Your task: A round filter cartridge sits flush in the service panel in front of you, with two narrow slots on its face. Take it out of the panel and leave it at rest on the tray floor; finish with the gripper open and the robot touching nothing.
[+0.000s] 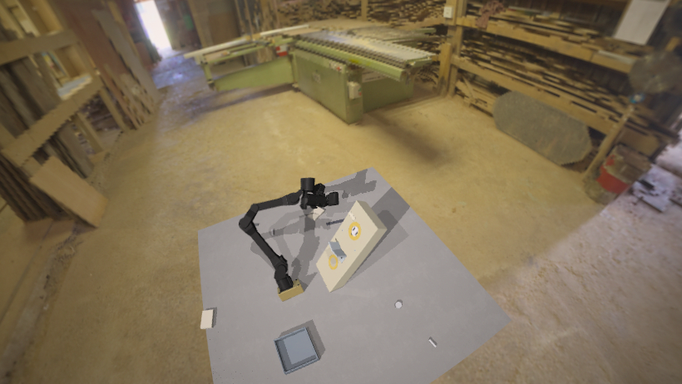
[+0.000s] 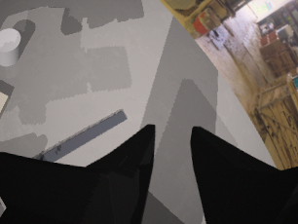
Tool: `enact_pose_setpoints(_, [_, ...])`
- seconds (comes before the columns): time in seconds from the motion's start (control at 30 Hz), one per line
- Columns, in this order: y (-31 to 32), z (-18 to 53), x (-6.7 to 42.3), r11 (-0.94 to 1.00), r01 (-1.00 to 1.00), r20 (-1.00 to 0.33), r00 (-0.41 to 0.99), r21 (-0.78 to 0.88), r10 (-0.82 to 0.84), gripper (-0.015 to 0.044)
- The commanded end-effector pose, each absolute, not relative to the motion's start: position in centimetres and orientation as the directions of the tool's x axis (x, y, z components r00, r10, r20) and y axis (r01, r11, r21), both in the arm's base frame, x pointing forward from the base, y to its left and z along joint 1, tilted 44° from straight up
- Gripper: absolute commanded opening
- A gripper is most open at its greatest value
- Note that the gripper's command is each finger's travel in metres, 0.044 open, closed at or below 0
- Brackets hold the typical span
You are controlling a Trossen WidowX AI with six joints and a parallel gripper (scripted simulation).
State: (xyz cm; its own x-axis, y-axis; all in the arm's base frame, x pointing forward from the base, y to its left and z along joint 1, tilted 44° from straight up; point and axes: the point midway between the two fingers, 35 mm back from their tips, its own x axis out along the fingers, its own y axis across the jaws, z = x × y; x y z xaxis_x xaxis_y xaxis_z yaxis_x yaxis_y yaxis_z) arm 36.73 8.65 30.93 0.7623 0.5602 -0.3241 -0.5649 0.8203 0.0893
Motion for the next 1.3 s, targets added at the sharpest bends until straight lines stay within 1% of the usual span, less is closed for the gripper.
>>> enact_pose_setpoints(0.0, [3.4,30.2,37.4,0.869,-0.485,-0.368,0.794,0.099,0.485,0.0097])
enact_pose_setpoints(0.23, [-7.4,28.3,36.3,0.94,-0.298,-0.443,0.83,0.164,0.34,0.0097])
enact_pose_setpoints(0.33, [-9.8,27.4,35.6,0.944,-0.252,-0.461,0.826,0.214,0.325,0.0097])
enact_pose_setpoints(0.4, [-11.1,26.1,35.1,0.931,-0.222,-0.476,0.811,0.288,0.341,0.0097])
enact_pose_setpoints(0.53, [-14.3,22.8,33.3,0.859,-0.122,-0.483,0.783,0.497,0.391,0.0097])
enact_pose_setpoints(0.63, [-17.1,20.3,31.2,0.724,-0.015,-0.44,0.785,0.689,0.436,0.0097])
enact_pose_setpoints(0.67, [-17.6,19.9,30.8,0.692,0.004,-0.427,0.789,0.722,0.442,0.0097])
enact_pose_setpoints(0.93, [-17.7,19.8,30.7,0.68,0.01,-0.423,0.79,0.733,0.444,0.0097])
enact_pose_setpoints(1.27, [-17.2,19.1,31.9,0.682,0.011,-0.426,0.788,0.731,0.444,0.0097])
